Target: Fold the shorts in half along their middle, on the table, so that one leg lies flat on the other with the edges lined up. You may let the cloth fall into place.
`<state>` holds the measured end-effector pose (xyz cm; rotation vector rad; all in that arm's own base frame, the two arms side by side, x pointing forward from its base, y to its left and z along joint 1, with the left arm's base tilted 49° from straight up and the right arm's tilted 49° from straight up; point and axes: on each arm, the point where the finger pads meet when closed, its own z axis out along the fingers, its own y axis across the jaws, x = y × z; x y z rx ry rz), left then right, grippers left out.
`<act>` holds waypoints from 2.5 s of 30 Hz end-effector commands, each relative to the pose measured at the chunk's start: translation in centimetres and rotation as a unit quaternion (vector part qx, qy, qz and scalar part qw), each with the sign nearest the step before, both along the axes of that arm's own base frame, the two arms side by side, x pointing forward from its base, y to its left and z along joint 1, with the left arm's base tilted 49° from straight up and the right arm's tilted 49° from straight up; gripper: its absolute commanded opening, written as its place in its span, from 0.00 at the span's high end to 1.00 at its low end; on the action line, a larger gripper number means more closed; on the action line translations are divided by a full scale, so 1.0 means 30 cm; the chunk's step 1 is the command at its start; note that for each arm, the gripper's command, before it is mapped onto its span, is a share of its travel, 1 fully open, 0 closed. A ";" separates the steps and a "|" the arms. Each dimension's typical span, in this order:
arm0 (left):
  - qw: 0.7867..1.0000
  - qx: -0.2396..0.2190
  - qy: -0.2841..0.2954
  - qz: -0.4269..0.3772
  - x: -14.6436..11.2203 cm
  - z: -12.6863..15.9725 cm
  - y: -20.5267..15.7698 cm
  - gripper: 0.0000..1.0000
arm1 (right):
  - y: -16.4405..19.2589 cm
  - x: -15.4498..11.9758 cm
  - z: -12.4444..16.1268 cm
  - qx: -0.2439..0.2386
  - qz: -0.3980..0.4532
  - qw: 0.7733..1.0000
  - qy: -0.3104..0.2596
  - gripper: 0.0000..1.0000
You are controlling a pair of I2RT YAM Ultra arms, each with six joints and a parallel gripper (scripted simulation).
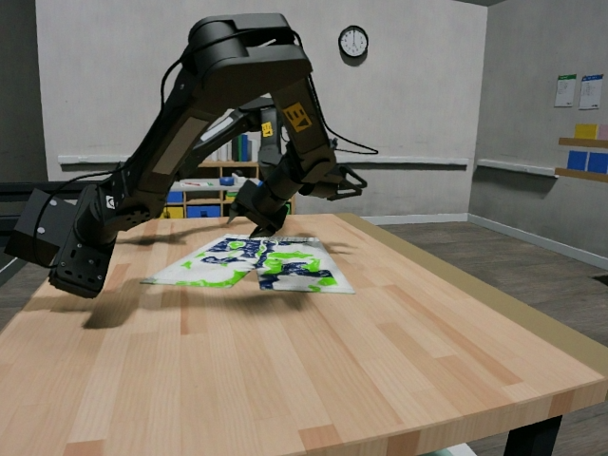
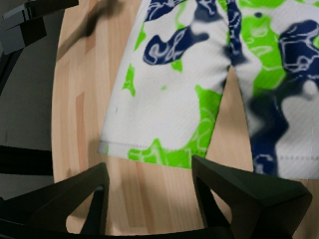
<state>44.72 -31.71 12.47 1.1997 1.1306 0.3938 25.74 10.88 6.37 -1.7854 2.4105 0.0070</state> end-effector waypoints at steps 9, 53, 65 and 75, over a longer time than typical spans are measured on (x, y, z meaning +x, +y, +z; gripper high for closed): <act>0.973 -0.122 0.182 0.077 -0.061 0.027 0.089 0.44 | 0.093 -0.024 -0.094 -0.057 -0.046 0.997 0.017 0.44; 0.541 -0.523 0.289 0.591 -0.716 -0.147 0.976 0.44 | 0.223 -0.277 -0.524 -0.298 -0.160 0.919 -0.201 0.44; 0.455 -0.592 0.201 0.634 -0.872 -0.155 1.152 0.44 | 0.243 -0.319 -0.597 -0.278 -0.163 0.900 -0.295 0.44; 0.462 -0.586 0.202 0.634 -0.875 -0.161 1.154 0.44 | 0.261 -0.332 -0.584 -0.277 -0.141 0.904 -0.292 0.44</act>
